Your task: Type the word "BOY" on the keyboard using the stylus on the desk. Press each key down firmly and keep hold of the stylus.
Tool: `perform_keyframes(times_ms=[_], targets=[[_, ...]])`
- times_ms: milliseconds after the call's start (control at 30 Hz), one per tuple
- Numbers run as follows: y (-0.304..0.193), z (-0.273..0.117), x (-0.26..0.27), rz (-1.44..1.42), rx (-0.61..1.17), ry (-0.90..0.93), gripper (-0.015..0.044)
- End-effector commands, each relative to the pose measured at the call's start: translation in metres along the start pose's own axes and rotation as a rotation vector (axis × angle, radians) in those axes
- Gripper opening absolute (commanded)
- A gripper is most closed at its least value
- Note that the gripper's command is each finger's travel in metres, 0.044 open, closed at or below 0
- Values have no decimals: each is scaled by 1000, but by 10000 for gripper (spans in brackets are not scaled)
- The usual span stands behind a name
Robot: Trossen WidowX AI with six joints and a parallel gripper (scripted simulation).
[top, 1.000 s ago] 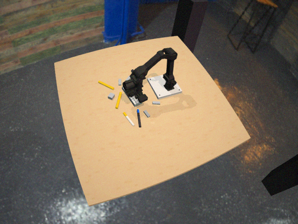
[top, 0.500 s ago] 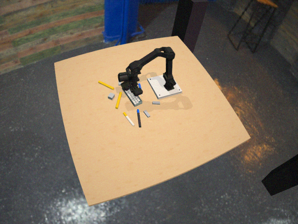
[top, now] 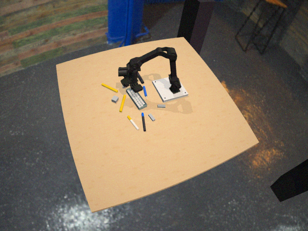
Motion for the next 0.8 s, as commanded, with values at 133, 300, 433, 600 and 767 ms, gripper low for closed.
perform_keyframes(times_ms=[133,300,433,600,767], targets=[[-3,0,4,-15,2,0,0],[-29,1,24,-15,4,2,0],[-29,1,24,-15,4,2,0],[-29,1,26,-15,4,2,0],[-31,0,80,-16,4,8,0]])
Point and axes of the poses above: the point midway between the two fingers, 35 mm back from their tips, its own z axis out along the fingers, its own x axis across the jaws, y = z × x, the point moved 10 cm from there along -z, back along the fingers, and after that the axes turned 3 degrees about z, right-handed, at the moved point
